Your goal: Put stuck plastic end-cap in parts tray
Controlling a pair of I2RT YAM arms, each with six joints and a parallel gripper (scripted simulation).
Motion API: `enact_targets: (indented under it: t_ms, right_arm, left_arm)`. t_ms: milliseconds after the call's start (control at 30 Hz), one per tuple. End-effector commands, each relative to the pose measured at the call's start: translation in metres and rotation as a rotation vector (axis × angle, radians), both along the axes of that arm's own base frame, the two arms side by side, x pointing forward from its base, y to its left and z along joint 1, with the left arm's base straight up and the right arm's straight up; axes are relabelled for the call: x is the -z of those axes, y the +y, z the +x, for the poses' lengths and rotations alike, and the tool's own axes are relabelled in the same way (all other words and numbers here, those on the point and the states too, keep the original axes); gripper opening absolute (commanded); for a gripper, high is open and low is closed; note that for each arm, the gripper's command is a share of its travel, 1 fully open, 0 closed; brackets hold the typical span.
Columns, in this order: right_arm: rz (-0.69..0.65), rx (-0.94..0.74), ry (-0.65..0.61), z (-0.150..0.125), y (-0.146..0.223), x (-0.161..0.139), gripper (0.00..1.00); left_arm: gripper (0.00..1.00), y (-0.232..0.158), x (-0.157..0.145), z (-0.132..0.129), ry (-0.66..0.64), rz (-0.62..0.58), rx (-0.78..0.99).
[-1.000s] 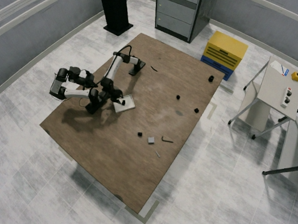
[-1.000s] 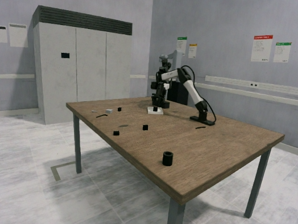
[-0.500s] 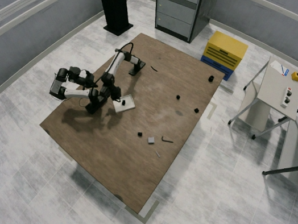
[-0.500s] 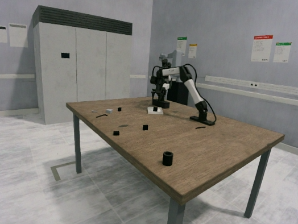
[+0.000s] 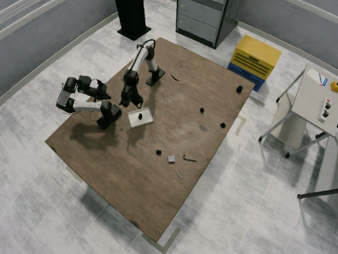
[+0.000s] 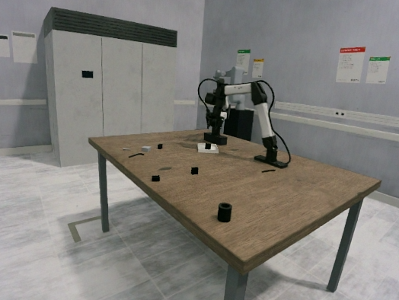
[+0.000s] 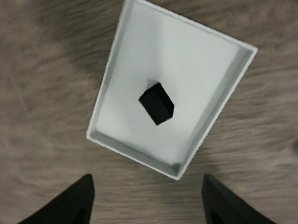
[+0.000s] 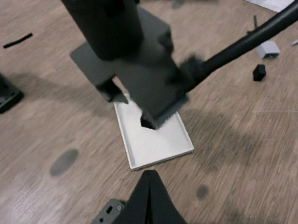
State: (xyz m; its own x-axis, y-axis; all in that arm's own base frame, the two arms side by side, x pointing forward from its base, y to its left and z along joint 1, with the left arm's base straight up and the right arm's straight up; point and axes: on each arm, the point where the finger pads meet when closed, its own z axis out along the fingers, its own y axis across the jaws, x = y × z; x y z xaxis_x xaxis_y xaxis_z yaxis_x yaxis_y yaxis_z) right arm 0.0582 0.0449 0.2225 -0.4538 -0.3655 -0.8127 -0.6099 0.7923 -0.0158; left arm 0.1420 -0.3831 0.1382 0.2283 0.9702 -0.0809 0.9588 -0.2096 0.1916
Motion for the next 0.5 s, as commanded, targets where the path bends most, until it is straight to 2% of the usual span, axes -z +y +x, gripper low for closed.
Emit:
enact_targets:
  t_ms: [0, 167, 233, 367, 467]
  right_arm:
    - [0.031, 0.028, -0.043, 0.009, 0.002, -0.019, 0.0]
    - [0.111, 0.085, -0.153, 0.041, 0.018, -0.06, 0.0]
    - [0.111, 0.085, -0.153, 0.041, 0.018, -0.06, 0.0]
    - [0.182, 0.157, -0.265, 0.081, 0.029, -0.104, 0.0]
    - [0.23, 0.235, -0.363, 0.122, 0.033, -0.141, 0.0]
  left_arm:
    - [0.6, -0.005, -0.026, 0.001, 0.044, -0.222, -0.237]
    - [0.6, 0.005, -0.039, -0.001, 0.135, -0.339, -0.444]
    - [0.6, 0.005, -0.039, -0.001, 0.135, -0.339, -0.444]
    - [0.6, 0.014, -0.045, -0.001, 0.172, -0.383, -0.527]
    - [0.6, 0.019, -0.047, -0.001, 0.184, -0.398, -0.556]
